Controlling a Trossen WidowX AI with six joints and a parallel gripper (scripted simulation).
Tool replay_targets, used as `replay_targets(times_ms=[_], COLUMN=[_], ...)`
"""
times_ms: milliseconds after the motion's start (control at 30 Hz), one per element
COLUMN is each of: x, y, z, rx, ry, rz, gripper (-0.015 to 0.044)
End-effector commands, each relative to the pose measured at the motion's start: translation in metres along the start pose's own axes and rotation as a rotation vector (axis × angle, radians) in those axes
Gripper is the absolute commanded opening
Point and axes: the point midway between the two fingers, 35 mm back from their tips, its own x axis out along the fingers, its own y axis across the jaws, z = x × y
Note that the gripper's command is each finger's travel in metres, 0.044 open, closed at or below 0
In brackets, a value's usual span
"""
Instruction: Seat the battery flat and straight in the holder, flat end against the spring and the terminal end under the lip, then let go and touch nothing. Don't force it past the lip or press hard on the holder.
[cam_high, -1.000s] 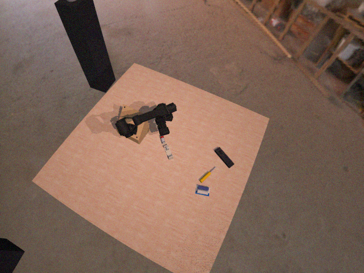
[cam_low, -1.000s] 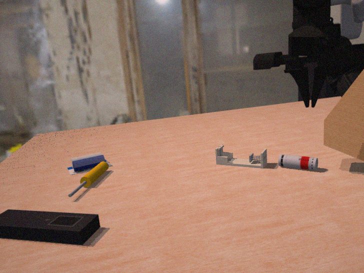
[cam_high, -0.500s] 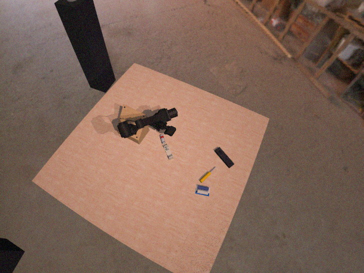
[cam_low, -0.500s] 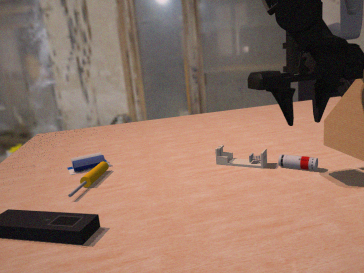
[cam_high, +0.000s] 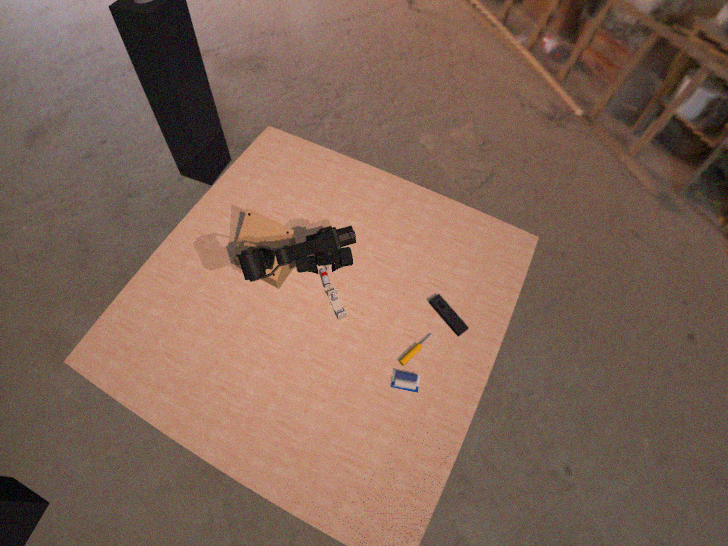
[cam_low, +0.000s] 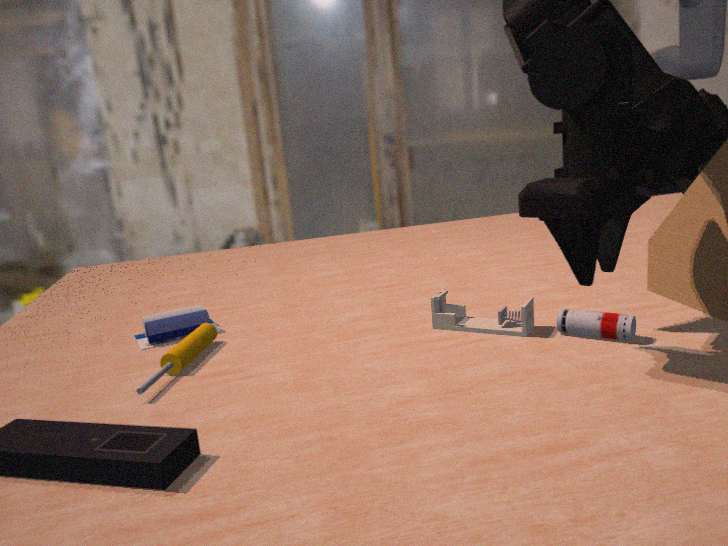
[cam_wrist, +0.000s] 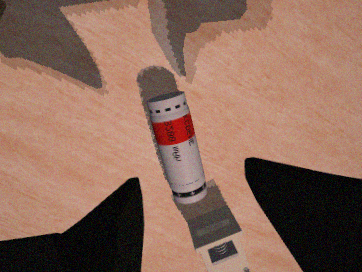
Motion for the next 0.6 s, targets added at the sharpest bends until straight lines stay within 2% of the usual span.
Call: replay_targets(times_ms=[0,567], x=[0.005,0.022], y=[0.001,0.0], z=[-0.002,-0.002], rx=[-0.114,-0.114], ry=[0.006,0.006], rz=[0.001,0.0], gripper=[0.0242,0.0242])
